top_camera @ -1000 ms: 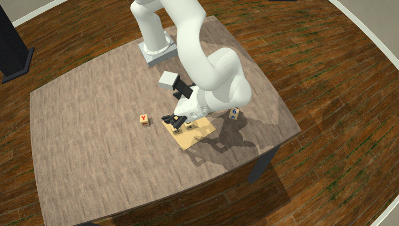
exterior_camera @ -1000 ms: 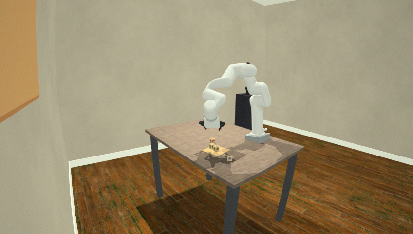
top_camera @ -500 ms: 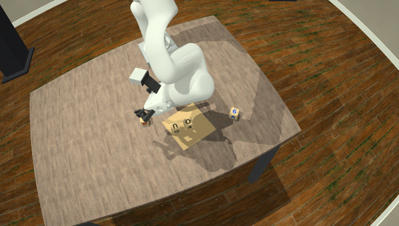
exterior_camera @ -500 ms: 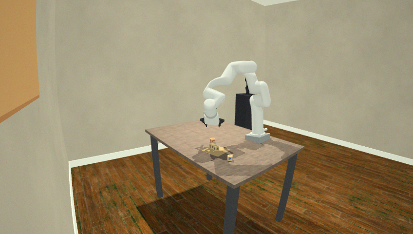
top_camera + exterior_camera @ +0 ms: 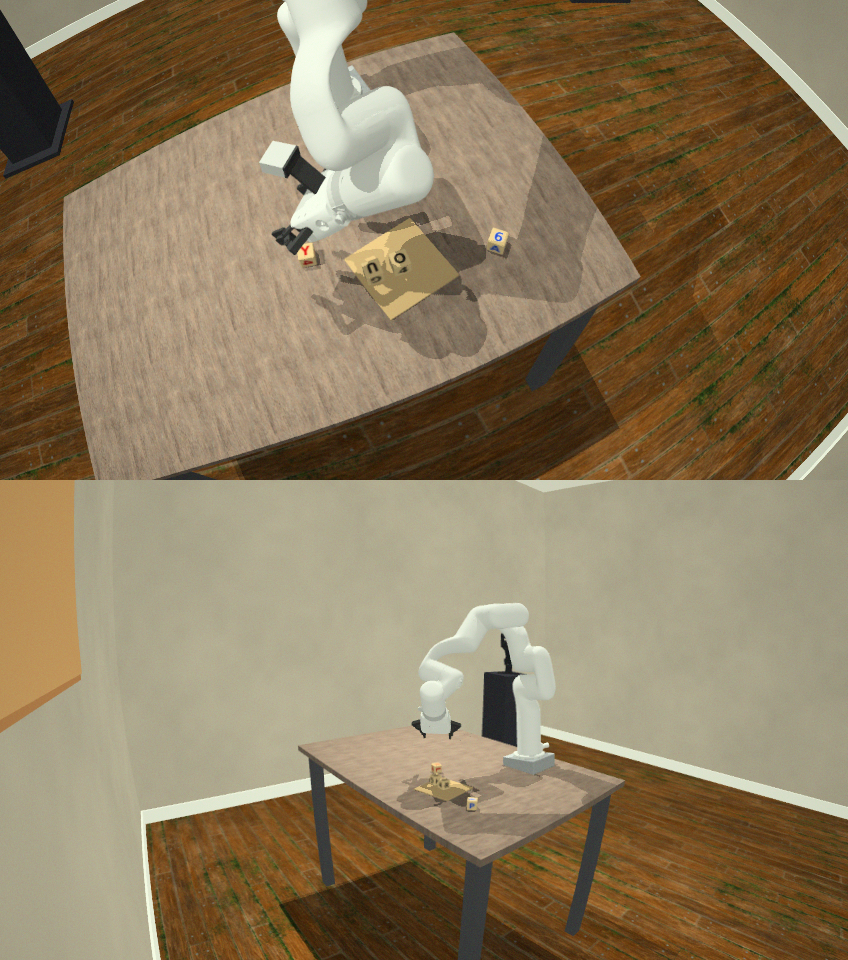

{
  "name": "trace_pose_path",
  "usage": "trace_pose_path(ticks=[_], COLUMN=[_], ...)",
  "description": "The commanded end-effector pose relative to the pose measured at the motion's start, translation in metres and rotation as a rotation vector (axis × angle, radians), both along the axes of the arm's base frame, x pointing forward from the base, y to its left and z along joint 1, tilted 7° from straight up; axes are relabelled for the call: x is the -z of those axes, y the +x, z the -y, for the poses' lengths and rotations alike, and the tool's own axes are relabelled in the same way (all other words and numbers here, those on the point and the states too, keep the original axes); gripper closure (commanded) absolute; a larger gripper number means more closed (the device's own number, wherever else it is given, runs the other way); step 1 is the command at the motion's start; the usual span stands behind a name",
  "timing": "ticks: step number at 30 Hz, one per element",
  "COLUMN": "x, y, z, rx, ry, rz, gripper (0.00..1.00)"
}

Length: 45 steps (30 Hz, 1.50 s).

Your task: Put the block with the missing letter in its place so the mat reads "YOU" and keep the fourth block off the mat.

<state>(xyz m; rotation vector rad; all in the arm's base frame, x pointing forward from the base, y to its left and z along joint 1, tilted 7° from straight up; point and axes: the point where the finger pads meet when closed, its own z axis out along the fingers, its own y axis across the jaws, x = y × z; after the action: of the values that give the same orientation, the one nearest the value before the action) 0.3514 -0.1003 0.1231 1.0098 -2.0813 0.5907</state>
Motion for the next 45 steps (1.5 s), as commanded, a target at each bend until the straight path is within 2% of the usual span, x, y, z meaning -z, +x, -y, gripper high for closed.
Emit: trace_pose_path(ticks=[1, 38, 41, 45], x=[-0.0011, -0.0010, 0.0038, 0.0054], y=[0.0009, 0.0007, -0.0049, -0.0067], z=[0.0002, 0.0002, -0.0015, -0.0024], rx=[0.000, 0.002, 0.086, 0.124], ry=[0.000, 0.002, 0.062, 0.086], rz=[0.004, 0.006, 0.098, 0.139], gripper=[0.00, 0.00, 0.00, 0.00])
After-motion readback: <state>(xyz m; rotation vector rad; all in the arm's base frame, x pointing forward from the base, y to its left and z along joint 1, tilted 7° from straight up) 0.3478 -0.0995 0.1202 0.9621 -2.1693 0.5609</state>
